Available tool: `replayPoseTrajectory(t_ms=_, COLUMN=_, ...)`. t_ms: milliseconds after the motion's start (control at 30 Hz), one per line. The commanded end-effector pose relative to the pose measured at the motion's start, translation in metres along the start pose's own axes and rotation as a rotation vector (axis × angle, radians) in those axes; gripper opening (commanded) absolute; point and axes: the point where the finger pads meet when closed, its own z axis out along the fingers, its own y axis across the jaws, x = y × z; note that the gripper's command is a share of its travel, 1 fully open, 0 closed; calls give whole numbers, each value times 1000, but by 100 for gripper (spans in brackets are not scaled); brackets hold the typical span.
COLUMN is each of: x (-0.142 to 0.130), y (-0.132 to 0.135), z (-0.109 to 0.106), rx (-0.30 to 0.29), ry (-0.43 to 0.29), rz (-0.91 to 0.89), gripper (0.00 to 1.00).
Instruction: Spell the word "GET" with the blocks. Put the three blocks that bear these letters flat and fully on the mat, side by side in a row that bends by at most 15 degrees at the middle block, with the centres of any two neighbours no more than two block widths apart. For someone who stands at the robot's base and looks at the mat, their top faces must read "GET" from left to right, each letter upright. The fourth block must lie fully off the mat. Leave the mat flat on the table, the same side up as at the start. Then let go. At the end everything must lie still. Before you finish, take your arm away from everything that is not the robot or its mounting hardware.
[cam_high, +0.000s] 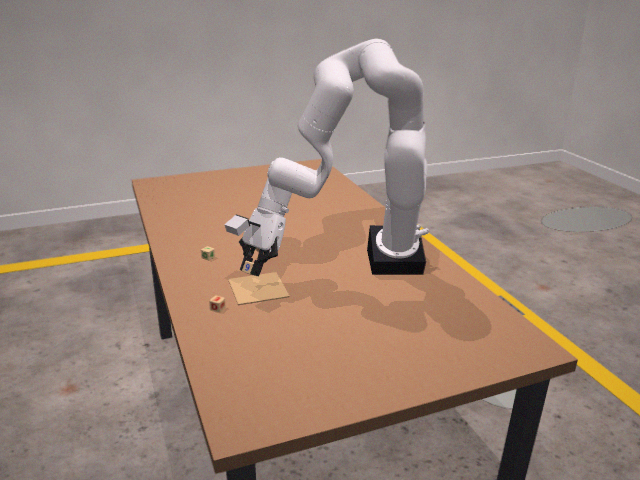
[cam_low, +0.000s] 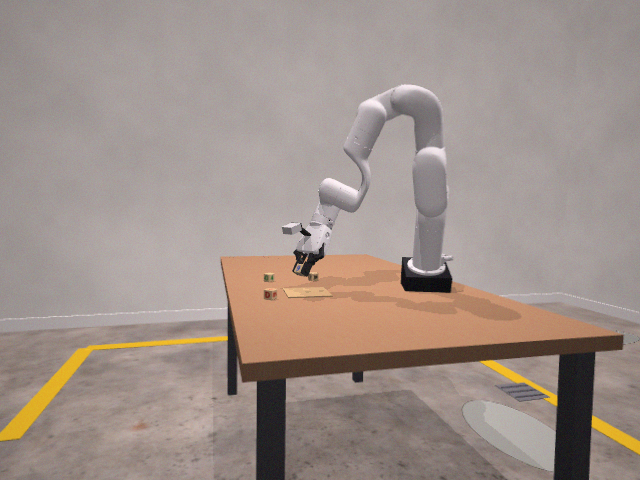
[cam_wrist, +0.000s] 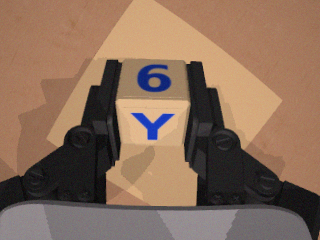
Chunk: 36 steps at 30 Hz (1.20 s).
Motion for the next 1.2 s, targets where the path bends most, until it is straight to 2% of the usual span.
replayPoseTrajectory(t_ms=0, x=-2, y=-1, z=0, rx=-5, ry=137, rz=-10, gripper=27)
replayPoseTrajectory(t_ms=467, x=-3, y=-1, z=1, rx=-3, ry=408, rz=-11, gripper=27)
replayPoseTrajectory(t_ms=667, x=-3, y=0, z=0, rx=-6, ry=447, rz=-12, gripper=27)
replayPoseTrajectory(t_ms=1167, x=-9, y=0, z=9, rx=-7, ry=451, rz=-12, gripper=27)
